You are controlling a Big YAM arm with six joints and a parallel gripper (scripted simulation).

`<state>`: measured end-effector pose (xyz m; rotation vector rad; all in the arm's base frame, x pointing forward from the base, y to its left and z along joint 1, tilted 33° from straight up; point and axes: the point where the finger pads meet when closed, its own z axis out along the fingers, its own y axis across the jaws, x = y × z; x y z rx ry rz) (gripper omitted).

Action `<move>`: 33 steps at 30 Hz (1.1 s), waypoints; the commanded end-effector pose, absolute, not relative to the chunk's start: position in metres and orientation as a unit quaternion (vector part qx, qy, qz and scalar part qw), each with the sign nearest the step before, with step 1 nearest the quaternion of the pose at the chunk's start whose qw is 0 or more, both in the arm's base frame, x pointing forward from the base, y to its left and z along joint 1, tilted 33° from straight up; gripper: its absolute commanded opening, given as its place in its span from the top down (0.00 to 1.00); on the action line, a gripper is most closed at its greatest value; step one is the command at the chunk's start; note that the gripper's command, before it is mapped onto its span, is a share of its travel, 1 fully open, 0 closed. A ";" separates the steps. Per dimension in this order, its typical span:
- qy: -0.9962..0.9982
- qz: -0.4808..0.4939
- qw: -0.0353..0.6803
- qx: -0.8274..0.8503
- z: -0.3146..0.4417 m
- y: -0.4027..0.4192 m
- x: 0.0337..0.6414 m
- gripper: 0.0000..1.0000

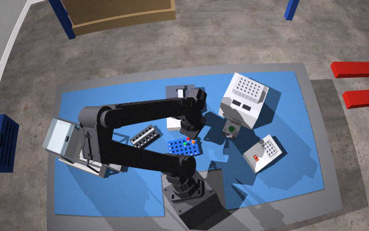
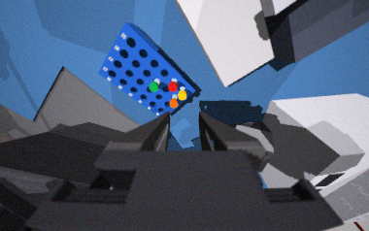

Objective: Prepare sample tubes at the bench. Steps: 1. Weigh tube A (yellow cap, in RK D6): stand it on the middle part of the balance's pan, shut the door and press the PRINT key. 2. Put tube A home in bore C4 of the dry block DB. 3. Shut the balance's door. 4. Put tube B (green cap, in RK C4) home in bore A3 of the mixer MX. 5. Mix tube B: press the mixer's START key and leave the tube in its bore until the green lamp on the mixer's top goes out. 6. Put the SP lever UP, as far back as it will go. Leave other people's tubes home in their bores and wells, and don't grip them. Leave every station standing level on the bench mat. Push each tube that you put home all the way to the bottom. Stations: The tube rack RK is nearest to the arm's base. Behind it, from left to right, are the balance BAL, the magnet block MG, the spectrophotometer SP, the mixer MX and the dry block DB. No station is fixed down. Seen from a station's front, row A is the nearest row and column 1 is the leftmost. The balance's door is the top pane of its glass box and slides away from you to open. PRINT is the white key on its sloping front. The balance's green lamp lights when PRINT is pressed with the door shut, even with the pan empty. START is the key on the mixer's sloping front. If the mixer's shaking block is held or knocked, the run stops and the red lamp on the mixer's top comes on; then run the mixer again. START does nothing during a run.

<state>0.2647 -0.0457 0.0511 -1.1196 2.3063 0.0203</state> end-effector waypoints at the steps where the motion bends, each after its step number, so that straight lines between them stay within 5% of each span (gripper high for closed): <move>1: 0.861 0.002 0.289 -0.419 0.058 -0.048 0.270 0.64; 33: 0.863 0.012 0.282 -0.418 0.023 -0.035 0.279 0.64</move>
